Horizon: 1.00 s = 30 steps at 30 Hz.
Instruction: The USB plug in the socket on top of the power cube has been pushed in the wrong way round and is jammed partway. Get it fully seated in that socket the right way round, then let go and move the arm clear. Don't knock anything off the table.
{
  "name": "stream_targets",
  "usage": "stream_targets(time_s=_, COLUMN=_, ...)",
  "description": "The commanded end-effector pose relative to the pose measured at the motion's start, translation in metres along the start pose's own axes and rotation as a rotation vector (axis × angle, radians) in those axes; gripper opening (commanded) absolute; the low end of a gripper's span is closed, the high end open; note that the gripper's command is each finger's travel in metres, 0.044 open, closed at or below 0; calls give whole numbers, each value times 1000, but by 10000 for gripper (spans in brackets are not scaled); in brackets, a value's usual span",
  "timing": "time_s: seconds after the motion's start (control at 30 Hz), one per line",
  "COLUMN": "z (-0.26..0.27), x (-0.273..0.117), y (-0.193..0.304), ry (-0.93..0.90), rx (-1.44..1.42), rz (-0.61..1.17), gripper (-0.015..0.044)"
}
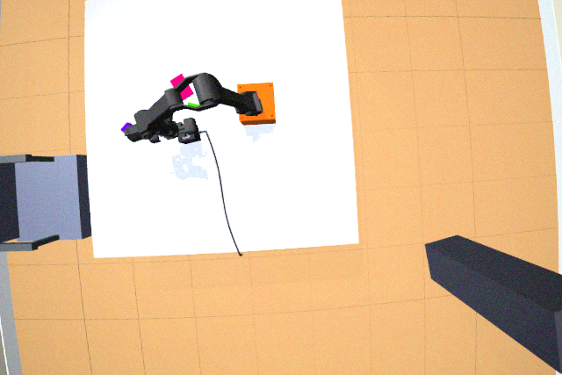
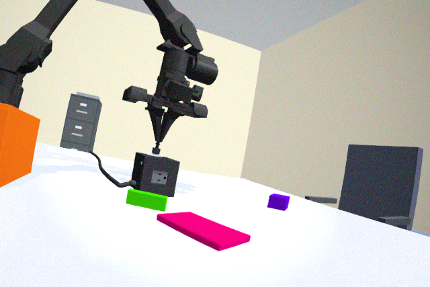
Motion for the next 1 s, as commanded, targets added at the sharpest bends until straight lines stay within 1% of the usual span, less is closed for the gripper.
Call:
stream_targets(time_s=0.0, z=0, x=0, y=0, ry=0, rx=0, rz=0, gripper=0)
stream_targets(time_s=0.4, z=0, x=0, y=0, ry=0, rx=0, rz=0, gripper=0)
stream_targets(time_s=0.97, z=0, x=-12, y=0, ry=0, rx=0, rz=0, gripper=0)
Point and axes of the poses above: the point midway between the two fingers, 35 mm back from their tips, its own x axis out along the fingers, its own z axis across the jaws, y = z × x, the point moved 3 cm from there along -x, back along the fingers, and after that the axes turned 8 degrees about x, right-handed, at the moved point
